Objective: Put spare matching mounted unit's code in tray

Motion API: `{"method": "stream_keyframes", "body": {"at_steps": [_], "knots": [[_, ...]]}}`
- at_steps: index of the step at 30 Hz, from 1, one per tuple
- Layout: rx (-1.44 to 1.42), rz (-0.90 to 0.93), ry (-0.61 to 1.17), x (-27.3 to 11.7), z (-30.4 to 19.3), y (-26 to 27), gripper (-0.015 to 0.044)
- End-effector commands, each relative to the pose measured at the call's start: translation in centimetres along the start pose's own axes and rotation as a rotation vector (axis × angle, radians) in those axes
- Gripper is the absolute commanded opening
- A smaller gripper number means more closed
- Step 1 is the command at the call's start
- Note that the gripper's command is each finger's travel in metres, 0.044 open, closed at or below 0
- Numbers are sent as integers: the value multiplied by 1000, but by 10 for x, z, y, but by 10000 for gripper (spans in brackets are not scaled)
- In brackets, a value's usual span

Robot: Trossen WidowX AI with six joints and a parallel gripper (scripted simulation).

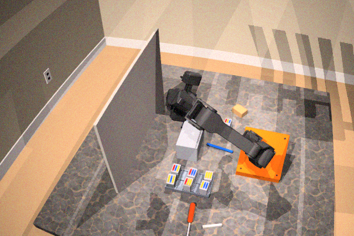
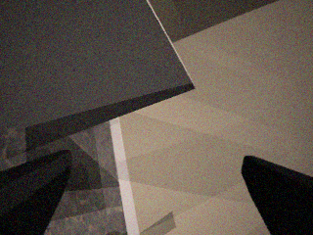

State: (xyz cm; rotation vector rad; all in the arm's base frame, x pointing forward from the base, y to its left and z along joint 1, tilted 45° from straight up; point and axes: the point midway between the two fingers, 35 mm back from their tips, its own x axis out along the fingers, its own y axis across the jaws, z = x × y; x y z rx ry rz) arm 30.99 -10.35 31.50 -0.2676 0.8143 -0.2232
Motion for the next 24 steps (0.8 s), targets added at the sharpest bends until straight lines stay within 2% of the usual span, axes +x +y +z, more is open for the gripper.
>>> {"method": "stream_keyframes", "body": {"at_steps": [1, 9, 17, 19, 24], "knots": [[-35, 227, 160, 58, -10, 34, 440], [-43, 657, 424, 129, -42, 97, 440], [101, 1084, 650, 178, -79, 157, 440], [139, 1146, 681, 185, -85, 165, 440], [144, 1154, 684, 186, -85, 166, 440]]}}
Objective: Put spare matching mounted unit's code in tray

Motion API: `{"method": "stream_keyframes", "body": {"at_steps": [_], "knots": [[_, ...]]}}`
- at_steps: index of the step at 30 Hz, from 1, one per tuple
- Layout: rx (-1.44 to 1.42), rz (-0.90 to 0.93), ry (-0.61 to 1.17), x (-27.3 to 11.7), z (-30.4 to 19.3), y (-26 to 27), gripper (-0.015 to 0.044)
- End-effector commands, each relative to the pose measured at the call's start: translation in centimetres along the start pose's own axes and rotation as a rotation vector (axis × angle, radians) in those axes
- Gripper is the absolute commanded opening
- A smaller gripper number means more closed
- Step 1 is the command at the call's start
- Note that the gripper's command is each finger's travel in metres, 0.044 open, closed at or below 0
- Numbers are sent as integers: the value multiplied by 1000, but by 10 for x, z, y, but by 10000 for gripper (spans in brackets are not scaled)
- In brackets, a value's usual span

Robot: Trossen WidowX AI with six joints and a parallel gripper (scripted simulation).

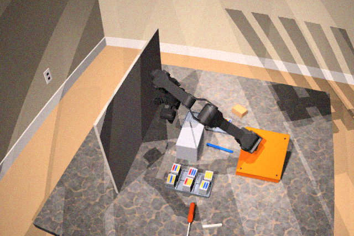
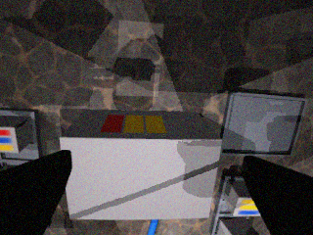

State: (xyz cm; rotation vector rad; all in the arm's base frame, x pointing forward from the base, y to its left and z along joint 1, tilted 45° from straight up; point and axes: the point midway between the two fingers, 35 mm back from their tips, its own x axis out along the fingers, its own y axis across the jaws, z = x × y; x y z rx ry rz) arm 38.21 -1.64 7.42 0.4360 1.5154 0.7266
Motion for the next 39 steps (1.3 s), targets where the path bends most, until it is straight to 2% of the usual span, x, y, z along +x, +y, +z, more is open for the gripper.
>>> {"method": "stream_keyframes", "body": {"at_steps": [1, 19, 25, 31, 37, 39], "knots": [[-6, 35, -18, -3, 5, 4, 440], [-58, 29, -18, -1, 4, 15, 440], [-513, 0, -16, 14, -16, 105, 440], [-992, -3, -21, 33, -62, 183, 440], [-1465, 22, -43, 51, -124, 237, 440], [-1519, 27, -47, 53, -132, 242, 440]]}}
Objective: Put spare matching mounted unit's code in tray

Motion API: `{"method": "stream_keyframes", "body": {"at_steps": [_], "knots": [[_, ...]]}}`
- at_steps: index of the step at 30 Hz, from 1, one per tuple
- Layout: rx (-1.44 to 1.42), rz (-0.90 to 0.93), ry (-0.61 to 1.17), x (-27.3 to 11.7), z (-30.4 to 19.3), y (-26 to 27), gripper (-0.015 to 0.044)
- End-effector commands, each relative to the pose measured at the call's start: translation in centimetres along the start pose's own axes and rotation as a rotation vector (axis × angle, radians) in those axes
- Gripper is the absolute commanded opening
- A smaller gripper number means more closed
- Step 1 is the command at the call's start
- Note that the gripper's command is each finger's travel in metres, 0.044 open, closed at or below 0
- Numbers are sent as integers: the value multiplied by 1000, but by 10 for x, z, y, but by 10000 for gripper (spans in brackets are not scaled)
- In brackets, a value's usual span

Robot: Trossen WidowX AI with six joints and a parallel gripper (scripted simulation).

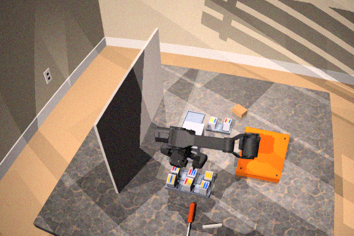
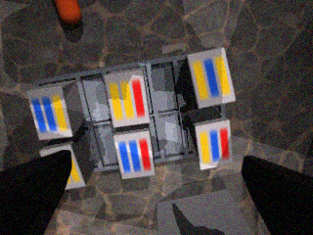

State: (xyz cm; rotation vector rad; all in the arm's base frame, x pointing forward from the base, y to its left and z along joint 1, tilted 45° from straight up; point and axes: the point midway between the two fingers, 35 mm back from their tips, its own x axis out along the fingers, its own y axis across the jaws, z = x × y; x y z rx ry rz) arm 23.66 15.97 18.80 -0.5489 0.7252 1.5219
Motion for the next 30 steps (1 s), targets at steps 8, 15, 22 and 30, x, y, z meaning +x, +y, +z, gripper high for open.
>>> {"method": "stream_keyframes", "body": {"at_steps": [8, 15, 22, 30], "knots": [[-187, -2, -21, 6, 8, 28, 440], [-187, -2, -22, 40, 12, 26, 300], [-187, -2, -23, 46, 14, 26, 300], [-188, -2, -22, 51, 14, 25, 300]]}}
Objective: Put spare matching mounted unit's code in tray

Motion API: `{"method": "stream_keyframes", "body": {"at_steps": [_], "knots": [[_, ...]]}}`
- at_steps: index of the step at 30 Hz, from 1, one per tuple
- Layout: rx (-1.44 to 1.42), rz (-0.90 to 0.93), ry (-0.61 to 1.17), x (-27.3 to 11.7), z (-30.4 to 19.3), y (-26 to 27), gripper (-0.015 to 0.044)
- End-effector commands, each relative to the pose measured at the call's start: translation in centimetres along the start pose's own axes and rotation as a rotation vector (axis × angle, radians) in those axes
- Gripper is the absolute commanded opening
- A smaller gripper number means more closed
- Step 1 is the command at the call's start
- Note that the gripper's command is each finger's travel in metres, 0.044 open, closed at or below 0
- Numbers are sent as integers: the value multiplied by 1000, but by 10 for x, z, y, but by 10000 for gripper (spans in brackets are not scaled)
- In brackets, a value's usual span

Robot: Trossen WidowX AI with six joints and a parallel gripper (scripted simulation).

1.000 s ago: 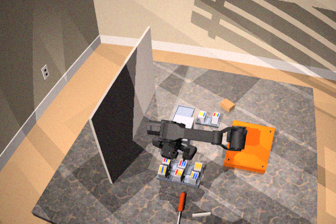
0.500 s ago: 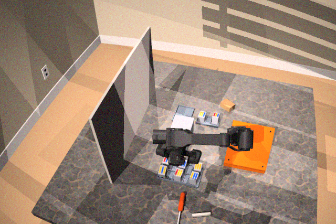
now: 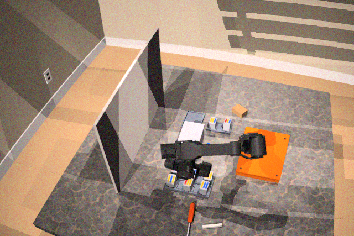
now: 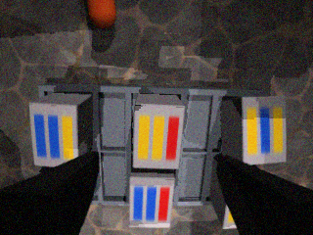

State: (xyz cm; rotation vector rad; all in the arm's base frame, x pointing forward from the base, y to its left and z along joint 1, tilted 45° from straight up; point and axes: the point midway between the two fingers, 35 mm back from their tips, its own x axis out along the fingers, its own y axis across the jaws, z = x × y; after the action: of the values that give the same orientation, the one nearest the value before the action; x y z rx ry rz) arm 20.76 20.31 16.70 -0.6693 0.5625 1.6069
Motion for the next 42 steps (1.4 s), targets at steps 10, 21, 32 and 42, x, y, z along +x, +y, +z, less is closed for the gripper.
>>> {"method": "stream_keyframes", "body": {"at_steps": [10, 21, 32, 42], "knots": [[3, -3, 7, 20, -2, -3, 300], [3, -3, 7, 38, -2, -4, 300], [3, -3, 5, 55, -2, -4, 300], [4, -3, 2, 71, -2, -2, 300]]}}
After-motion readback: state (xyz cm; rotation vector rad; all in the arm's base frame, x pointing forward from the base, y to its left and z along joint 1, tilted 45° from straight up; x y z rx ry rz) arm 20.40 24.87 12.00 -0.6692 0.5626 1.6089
